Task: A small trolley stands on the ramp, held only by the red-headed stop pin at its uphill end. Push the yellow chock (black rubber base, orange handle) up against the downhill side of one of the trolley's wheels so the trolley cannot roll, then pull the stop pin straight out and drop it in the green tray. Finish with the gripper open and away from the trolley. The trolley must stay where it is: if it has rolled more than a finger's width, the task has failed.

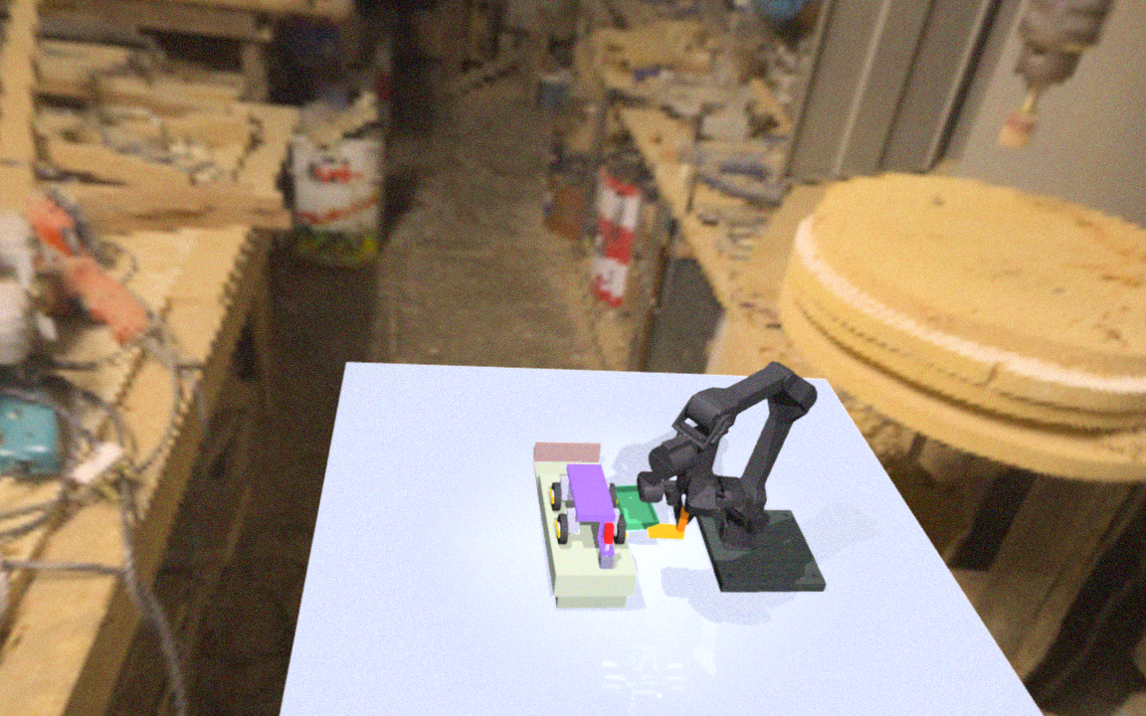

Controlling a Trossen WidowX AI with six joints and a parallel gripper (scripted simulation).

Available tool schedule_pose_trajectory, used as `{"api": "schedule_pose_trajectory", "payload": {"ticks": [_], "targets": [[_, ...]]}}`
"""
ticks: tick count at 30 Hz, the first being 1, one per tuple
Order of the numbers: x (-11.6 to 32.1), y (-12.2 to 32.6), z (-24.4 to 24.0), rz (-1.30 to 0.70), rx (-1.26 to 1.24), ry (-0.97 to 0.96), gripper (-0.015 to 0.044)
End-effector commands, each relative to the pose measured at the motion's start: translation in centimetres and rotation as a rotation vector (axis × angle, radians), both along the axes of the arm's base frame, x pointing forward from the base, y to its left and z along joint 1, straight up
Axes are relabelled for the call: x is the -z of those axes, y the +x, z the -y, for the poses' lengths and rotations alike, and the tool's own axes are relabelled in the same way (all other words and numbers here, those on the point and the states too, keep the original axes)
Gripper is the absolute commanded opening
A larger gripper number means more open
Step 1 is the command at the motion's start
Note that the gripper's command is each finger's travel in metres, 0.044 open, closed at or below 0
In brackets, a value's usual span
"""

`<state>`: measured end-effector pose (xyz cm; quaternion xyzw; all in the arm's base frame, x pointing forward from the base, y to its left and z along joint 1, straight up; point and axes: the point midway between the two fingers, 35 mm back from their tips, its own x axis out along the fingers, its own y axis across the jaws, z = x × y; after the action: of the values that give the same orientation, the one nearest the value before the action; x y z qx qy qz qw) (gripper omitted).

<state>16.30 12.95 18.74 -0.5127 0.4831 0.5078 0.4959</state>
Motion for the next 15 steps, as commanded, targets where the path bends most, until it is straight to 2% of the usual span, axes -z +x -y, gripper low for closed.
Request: {"api": "schedule_pose_trajectory", "payload": {"ticks": [1,15], "targets": [[0.03,-0.06,-0.01,-0.007,0.159,0.001,0.0],[0.03,-0.06,-0.01,-0.012,0.631,0.007,0.0]]}}
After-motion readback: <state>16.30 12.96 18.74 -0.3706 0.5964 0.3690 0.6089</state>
